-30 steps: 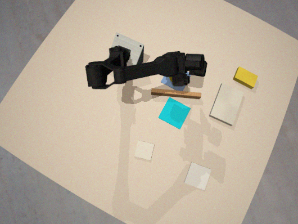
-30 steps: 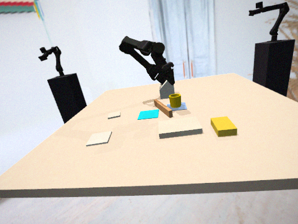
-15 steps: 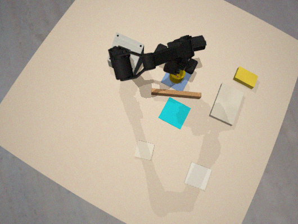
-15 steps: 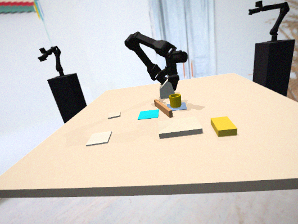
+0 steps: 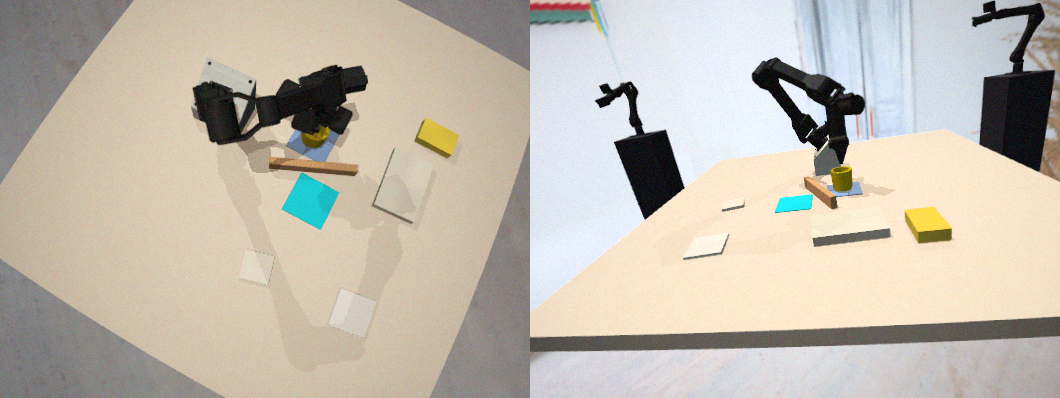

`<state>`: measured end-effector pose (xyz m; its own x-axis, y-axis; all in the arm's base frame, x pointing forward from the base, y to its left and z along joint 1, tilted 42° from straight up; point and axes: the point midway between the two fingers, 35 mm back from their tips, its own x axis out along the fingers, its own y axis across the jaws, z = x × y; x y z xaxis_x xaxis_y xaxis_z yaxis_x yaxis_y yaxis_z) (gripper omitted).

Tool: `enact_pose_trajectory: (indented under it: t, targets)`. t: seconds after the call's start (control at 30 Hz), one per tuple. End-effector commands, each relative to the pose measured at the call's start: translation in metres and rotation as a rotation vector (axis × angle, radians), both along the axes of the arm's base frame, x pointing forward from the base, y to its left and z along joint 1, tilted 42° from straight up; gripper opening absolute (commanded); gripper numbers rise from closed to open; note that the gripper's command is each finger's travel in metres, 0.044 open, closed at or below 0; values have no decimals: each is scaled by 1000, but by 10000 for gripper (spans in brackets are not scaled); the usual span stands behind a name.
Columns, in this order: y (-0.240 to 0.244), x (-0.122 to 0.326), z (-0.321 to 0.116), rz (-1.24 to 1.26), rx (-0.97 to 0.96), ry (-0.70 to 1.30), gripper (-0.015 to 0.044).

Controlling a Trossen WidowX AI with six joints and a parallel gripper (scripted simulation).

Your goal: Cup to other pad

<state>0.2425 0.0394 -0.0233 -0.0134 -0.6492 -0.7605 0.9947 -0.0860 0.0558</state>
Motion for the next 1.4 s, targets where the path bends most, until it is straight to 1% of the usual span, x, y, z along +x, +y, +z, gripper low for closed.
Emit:
enact_pose_trajectory:
  t: [0.0, 0.9, 1.37]
  targets:
    - [-8, -4, -8, 0, -13, 19, 167]
    - [-39, -7, -39, -1, -17, 19, 167]
    - [-40, -7, -40, -1, -18, 19, 167]
